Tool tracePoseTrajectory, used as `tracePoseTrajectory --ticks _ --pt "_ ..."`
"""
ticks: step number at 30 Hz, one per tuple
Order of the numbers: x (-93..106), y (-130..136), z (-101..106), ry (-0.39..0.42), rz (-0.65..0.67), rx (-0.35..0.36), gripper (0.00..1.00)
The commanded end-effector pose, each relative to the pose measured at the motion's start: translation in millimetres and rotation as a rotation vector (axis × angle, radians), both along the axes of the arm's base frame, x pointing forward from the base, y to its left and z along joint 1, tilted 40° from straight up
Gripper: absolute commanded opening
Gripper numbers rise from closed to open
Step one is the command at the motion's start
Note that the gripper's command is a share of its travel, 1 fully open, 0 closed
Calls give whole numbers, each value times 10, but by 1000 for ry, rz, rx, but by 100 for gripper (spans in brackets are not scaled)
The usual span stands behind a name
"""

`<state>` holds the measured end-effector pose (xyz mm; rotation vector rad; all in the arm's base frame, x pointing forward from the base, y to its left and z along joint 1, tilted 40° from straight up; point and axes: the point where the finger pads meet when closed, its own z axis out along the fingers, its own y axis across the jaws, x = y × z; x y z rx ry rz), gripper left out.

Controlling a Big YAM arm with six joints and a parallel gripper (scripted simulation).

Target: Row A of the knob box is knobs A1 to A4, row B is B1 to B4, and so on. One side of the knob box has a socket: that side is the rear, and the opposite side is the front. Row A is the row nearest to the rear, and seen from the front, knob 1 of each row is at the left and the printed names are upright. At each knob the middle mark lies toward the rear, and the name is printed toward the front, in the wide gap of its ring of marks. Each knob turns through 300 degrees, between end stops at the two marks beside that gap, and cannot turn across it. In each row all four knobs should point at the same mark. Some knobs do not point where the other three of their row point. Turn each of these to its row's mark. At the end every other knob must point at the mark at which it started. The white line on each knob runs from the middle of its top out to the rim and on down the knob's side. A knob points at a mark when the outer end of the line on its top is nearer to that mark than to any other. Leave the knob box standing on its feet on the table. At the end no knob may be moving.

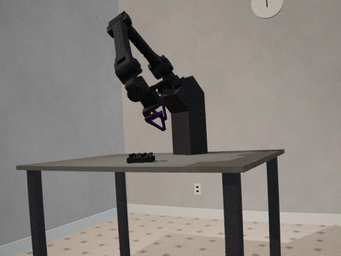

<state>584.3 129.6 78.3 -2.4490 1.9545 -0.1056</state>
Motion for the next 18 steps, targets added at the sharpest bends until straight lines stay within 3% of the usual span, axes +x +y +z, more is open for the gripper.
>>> tracePoseTrajectory --ticks 1,4,18 --pt "93 -223 83 -84 -138 14 100" --pt "94 -255 63 -94 -158 14 100" --pt "12 -864 -275 -280 -528 35 100"
